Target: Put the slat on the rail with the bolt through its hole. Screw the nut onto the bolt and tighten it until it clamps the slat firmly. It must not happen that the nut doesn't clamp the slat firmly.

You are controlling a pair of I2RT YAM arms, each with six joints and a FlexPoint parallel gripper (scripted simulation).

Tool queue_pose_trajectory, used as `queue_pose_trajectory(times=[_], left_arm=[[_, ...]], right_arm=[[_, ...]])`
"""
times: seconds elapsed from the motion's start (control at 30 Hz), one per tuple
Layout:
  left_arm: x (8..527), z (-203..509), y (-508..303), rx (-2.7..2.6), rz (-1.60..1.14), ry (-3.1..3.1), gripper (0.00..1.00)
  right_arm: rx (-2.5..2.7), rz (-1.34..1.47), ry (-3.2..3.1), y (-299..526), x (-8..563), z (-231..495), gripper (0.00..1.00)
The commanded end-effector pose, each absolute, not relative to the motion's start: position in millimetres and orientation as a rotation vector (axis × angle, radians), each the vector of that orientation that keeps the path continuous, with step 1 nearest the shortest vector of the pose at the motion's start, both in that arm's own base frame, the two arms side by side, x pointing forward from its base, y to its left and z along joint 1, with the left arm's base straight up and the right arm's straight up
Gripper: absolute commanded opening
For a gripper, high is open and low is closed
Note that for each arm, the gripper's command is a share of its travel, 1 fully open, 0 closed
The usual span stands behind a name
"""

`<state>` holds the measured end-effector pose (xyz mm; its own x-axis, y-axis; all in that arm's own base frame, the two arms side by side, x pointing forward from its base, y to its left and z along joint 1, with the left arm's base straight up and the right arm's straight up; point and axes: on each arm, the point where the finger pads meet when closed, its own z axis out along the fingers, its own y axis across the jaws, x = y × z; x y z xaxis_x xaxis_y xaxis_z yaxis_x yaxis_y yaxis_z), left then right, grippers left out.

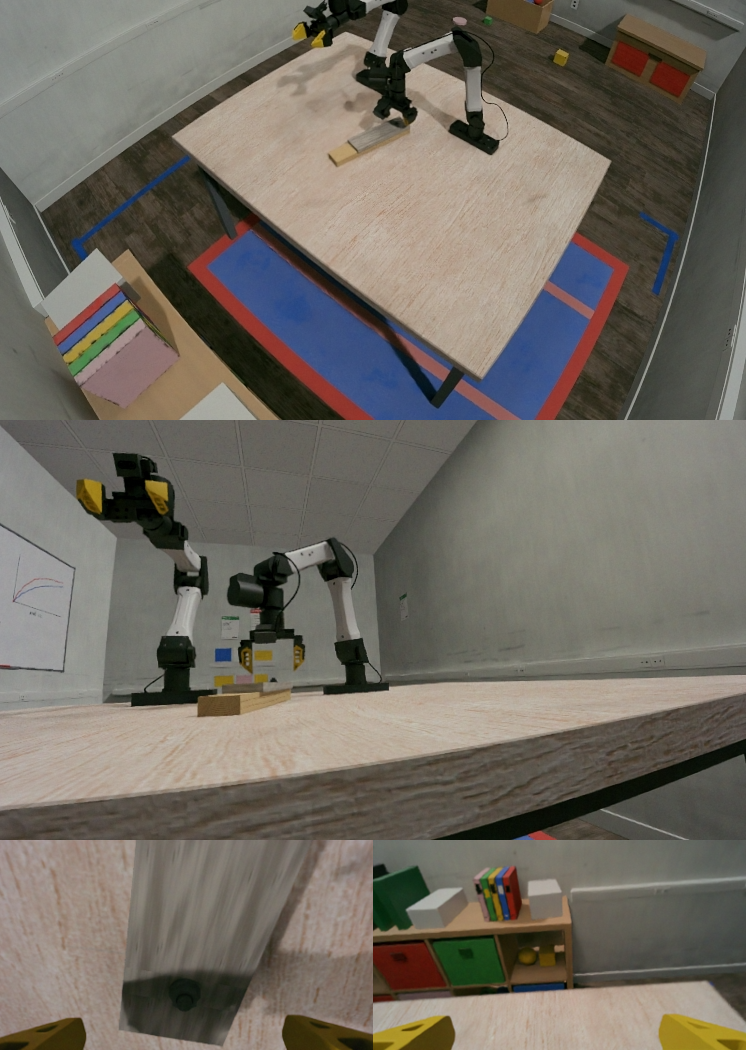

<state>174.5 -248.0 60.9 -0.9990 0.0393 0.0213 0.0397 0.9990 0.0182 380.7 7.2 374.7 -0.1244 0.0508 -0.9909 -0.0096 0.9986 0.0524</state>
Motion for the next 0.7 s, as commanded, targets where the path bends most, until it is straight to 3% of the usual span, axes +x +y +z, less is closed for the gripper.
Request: queue_pose_trajectory(times=[0.0,0.67], left_arm=[[177.5,64.3,-251.5,-0.06,0.0,-3.135,1.0],[177.5,64.3,-251.5,-0.06,0.0,-3.135,1.0]], right_arm=[[-0.009,-0.003,1.553,-0.2,373.1,404.7,1.0],[-0.008,-0.002,1.554,-0.2,374.9,405.4,1.0]])
